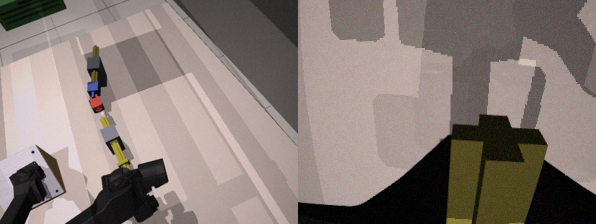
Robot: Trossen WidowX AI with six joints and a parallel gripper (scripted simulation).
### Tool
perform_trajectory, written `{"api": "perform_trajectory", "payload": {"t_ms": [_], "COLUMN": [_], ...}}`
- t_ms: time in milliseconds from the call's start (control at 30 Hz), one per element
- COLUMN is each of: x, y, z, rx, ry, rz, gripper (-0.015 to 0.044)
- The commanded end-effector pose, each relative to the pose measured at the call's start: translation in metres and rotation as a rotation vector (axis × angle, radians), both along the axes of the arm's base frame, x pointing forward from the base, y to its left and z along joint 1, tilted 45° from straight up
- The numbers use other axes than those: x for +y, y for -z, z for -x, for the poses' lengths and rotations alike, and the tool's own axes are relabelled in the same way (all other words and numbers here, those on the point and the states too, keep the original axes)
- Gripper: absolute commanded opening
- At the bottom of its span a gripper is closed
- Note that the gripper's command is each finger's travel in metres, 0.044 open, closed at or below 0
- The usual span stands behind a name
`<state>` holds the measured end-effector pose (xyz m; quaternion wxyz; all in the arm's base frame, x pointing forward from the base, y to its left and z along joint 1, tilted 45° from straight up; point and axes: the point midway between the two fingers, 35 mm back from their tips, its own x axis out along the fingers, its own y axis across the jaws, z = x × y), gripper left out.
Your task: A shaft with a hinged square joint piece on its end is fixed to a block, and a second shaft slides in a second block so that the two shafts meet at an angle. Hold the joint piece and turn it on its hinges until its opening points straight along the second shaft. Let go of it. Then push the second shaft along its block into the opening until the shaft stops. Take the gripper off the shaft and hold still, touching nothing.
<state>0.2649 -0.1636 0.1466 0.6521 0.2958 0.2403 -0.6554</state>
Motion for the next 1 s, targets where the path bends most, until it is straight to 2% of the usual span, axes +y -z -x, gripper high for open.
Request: {"api": "perform_trajectory", "payload": {"t_ms": [0, 167, 400, 433, 967], "x": [-0.001, -0.002, -0.001, -0.001, 0.011], "y": [0.001, 0.000, -0.001, -0.001, 0.012], "z": [0.001, 0.001, 0.000, 0.000, -0.001], "rx": [0.025, 0.049, 0.028, 0.028, 0.047], "ry": [0.025, 0.049, 0.029, 0.029, 0.047], "rz": [-0.006, -0.008, -0.003, -0.003, -0.009], "gripper": [0.0067, 0.0067, 0.0020, 0.0000, 0.0000]}}
